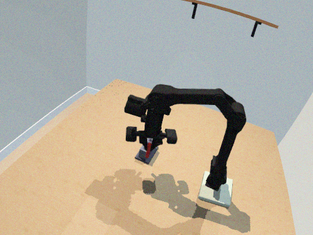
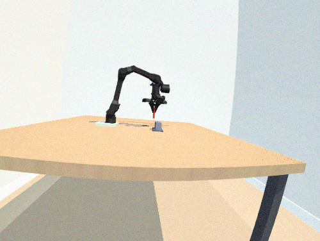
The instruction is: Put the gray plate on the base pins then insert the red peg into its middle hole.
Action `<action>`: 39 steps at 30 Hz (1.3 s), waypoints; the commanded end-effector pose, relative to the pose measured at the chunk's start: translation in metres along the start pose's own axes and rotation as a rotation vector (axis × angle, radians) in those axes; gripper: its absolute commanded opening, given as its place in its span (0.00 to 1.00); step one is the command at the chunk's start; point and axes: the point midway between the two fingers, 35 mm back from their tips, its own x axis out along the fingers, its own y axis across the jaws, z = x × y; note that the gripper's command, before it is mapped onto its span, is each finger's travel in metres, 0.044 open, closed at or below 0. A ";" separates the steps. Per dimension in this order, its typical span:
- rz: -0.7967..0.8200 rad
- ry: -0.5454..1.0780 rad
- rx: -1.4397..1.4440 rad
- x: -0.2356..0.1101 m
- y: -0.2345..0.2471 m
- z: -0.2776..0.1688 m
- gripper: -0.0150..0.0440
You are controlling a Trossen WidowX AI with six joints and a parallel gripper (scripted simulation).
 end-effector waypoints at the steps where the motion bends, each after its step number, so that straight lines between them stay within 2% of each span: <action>1: 0.001 0.000 -0.007 -0.001 0.001 0.010 0.25; 25: -0.002 0.003 -0.020 0.000 -0.010 0.084 0.25; 39: -0.002 0.003 -0.021 0.000 -0.010 0.087 0.25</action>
